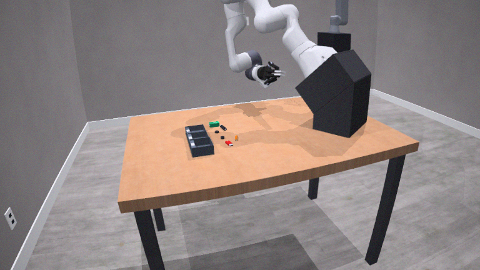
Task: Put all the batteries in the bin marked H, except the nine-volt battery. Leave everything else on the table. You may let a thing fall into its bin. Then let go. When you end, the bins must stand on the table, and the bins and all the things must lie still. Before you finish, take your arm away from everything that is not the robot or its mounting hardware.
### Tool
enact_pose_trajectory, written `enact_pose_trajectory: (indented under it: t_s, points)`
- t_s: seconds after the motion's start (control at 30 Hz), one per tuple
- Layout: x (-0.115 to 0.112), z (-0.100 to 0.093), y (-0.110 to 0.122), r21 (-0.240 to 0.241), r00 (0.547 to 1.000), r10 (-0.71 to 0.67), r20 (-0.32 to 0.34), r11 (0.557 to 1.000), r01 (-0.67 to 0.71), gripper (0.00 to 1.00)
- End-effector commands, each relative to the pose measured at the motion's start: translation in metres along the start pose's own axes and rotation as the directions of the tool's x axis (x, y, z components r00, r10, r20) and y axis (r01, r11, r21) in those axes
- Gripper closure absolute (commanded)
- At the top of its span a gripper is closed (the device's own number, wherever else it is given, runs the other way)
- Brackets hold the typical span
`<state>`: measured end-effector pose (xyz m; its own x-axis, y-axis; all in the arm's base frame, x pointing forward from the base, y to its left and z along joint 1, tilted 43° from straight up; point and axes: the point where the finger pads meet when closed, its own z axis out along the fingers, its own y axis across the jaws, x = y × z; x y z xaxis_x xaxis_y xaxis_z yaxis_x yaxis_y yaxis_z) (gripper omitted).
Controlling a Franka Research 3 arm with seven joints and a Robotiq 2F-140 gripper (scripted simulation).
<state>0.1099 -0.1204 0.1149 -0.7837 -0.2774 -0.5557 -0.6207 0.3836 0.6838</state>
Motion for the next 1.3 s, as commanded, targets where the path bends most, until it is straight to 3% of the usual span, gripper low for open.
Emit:
enact_pose_trajectory:
  t_s: [0.0, 0.17, 0.3, 0.37, 0.4, 0.5, 0.8, 0.83, 0.87, 0.93, 1.17, 1.23, 1.27]
  points:
    - [0.014, 0.001, -0.004, -0.034, 0.988, -0.027, -0.151, 0.999, 0.023, 0.95]
    - [0.022, -0.001, -0.009, -0.095, 0.939, -0.104, -0.326, 0.992, 0.077, 0.95]
    - [0.027, -0.007, -0.018, -0.149, 0.874, -0.178, -0.453, 0.981, 0.123, 0.95]
    - [0.027, -0.007, -0.018, -0.149, 0.874, -0.178, -0.453, 0.981, 0.123, 0.95]
    - [0.027, -0.012, -0.025, -0.176, 0.824, -0.214, -0.525, 0.974, 0.141, 0.95]
    - [0.027, -0.015, -0.029, -0.218, 0.755, -0.271, -0.597, 0.961, 0.172, 0.95]
    - [0.012, -0.034, -0.06, -0.356, 0.476, -0.435, -0.765, 0.9, 0.251, 0.95]
    - [0.012, -0.034, -0.06, -0.359, 0.461, -0.438, -0.771, 0.898, 0.253, 0.95]
    - [0.006, -0.036, -0.066, -0.379, 0.418, -0.459, -0.784, 0.887, 0.263, 0.95]
    - [0.006, -0.036, -0.066, -0.379, 0.418, -0.459, -0.784, 0.887, 0.263, 0.95]
    - [-0.028, -0.045, -0.095, -0.506, 0.132, -0.562, -0.816, 0.807, 0.304, 0.95]
    - [-0.028, -0.045, -0.095, -0.51, 0.119, -0.564, -0.817, 0.804, 0.306, 0.95]
    - [-0.035, -0.045, -0.1, -0.532, 0.071, -0.577, -0.814, 0.788, 0.31, 0.95]
